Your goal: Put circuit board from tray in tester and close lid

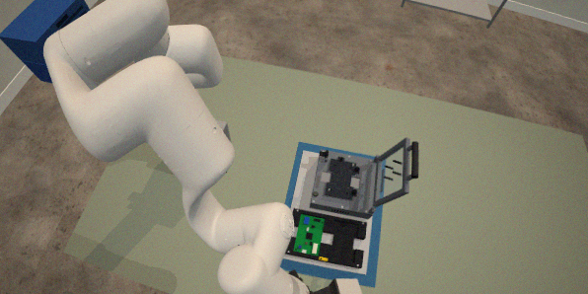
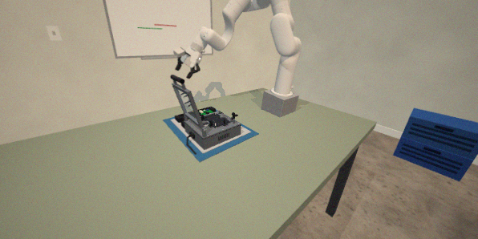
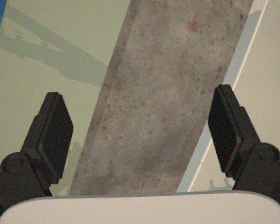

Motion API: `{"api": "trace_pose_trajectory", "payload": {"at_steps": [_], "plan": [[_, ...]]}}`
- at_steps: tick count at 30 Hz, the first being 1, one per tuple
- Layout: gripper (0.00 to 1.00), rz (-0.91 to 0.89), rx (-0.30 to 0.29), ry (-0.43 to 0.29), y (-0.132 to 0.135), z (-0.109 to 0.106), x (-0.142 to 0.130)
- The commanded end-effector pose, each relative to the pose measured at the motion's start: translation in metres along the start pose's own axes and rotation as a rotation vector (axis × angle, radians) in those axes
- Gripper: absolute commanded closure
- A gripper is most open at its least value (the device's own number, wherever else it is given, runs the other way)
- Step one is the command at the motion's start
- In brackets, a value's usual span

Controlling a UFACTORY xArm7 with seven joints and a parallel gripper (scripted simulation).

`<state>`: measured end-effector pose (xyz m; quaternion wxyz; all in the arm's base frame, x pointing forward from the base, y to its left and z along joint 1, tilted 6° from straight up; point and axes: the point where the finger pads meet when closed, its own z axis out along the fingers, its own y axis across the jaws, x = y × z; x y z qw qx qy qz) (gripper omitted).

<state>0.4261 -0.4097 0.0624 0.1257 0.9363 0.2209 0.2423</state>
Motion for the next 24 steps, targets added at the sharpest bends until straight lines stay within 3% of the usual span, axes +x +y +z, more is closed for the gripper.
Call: {"api": "trace_pose_trajectory", "payload": {"at_steps": [1,19,24], "plan": [[0.0,-0.001,-0.004,0.001,0.002,-0.001,0.001],[0.0,-0.01,0.0,0.003,0.002,-0.002,0.003],[0.0,-0.186,0.084,0.04,-0.015,-0.018,0.044]]}}
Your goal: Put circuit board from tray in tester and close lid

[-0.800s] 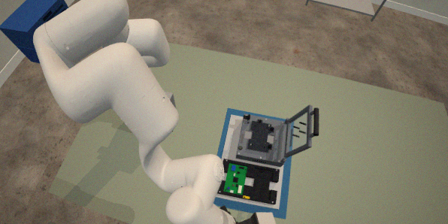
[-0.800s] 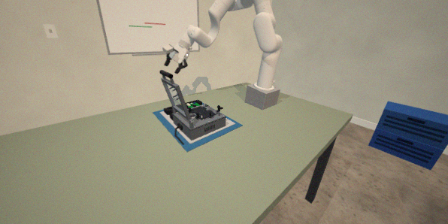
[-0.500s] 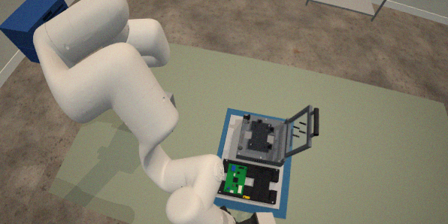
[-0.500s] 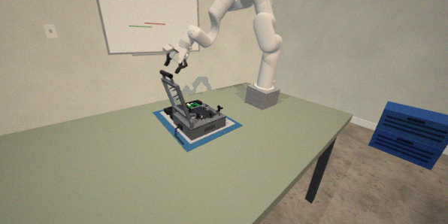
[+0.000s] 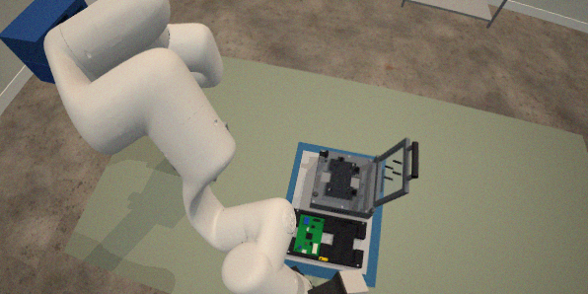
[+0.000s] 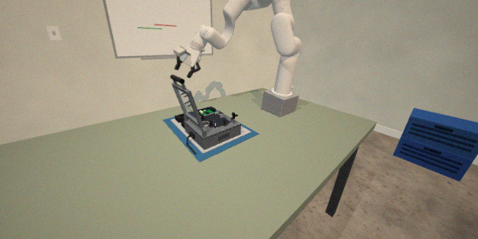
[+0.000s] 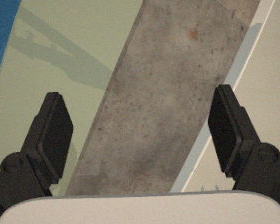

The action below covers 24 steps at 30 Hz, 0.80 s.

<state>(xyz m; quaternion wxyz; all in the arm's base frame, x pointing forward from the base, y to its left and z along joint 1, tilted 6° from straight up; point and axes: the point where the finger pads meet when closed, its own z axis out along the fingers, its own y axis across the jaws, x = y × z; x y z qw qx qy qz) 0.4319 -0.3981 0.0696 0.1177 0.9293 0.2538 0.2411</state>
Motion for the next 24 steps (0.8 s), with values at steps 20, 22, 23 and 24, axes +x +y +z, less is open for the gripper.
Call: {"api": "trace_pose_trajectory", "payload": {"at_steps": [20,22,23,24], "plan": [[0.0,-0.699,0.375,0.013,-0.088,-0.083,0.111],[0.0,-0.754,0.412,-0.002,-0.098,-0.092,0.113],[0.0,-0.781,0.431,-0.01,-0.102,-0.097,0.114],[0.0,-0.808,0.45,-0.018,-0.107,-0.102,0.114]]}}
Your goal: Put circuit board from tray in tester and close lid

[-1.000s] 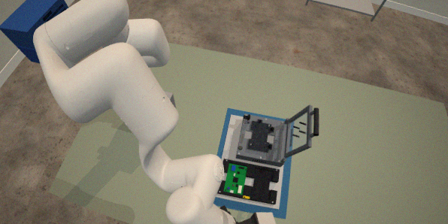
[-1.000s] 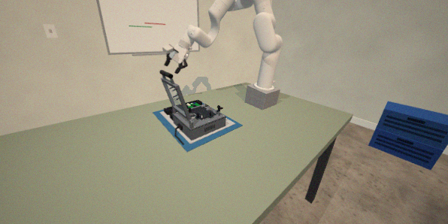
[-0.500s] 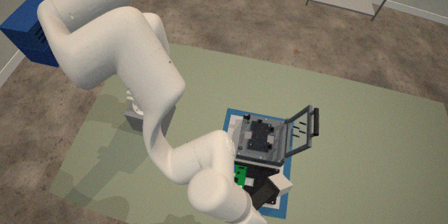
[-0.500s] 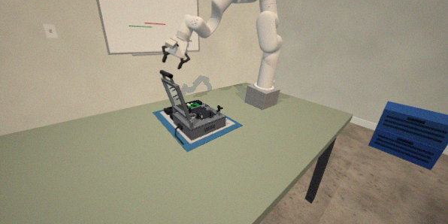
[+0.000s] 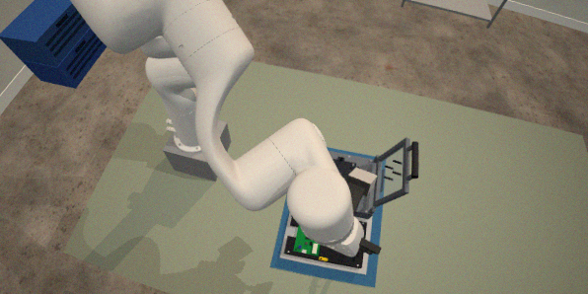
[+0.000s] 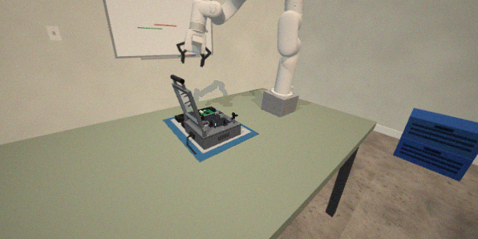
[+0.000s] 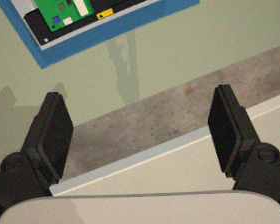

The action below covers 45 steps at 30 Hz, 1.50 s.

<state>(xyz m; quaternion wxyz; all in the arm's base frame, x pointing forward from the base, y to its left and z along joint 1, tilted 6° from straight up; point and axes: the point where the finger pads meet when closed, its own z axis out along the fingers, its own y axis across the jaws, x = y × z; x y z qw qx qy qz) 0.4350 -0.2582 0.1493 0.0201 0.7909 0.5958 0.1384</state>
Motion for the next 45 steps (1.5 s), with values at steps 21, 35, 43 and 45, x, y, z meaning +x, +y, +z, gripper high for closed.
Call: {"api": "trace_pose_trajectory", "payload": {"at_steps": [21,35,43,45], "plan": [[0.0,-0.263,0.236,-0.067,-0.049,-0.038,0.04],[0.0,-0.263,0.236,-0.067,-0.049,-0.038,0.04],[0.0,-0.263,0.236,-0.067,-0.049,-0.038,0.04],[0.0,-0.263,0.236,-0.067,-0.049,-0.038,0.04]]}}
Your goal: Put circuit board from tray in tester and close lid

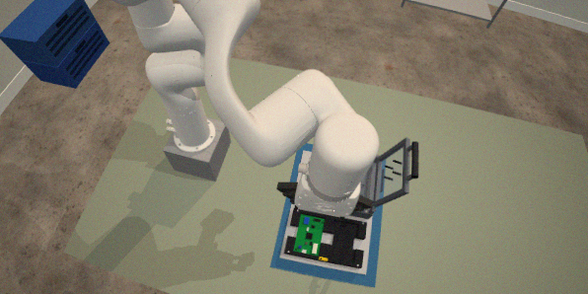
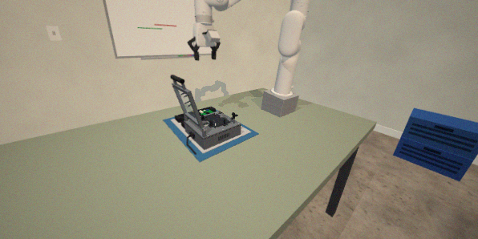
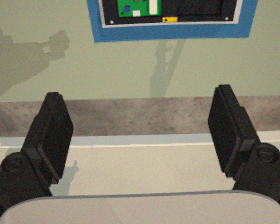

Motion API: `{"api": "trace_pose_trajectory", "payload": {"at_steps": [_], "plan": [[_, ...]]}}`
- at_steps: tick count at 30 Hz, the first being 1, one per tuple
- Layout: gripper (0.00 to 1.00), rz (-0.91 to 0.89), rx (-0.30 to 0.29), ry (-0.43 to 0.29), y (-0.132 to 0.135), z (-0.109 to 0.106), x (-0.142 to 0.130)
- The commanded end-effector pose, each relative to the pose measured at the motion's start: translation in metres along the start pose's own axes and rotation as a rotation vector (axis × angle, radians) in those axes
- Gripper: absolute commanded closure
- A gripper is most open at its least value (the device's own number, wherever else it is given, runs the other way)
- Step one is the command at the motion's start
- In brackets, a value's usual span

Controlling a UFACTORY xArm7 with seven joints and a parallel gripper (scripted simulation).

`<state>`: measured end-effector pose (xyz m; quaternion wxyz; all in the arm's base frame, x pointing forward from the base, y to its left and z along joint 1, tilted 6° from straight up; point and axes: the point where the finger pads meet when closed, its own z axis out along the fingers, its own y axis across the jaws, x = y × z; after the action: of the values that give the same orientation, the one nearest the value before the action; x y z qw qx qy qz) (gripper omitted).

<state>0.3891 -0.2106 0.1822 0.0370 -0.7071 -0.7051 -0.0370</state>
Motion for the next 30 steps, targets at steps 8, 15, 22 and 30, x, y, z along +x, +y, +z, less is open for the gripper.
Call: {"api": "trace_pose_trajectory", "payload": {"at_steps": [8,15,22,30], "plan": [[0.0,0.0,-0.003,-0.003,0.0009,-0.0016,-0.0007],[0.0,-0.005,-0.003,-0.003,0.0009,-0.0016,-0.0007],[0.0,-0.084,-0.003,-0.003,0.0009,-0.0016,-0.0007],[0.0,-0.256,-0.003,-0.003,0.0009,-0.0016,-0.0007]]}}
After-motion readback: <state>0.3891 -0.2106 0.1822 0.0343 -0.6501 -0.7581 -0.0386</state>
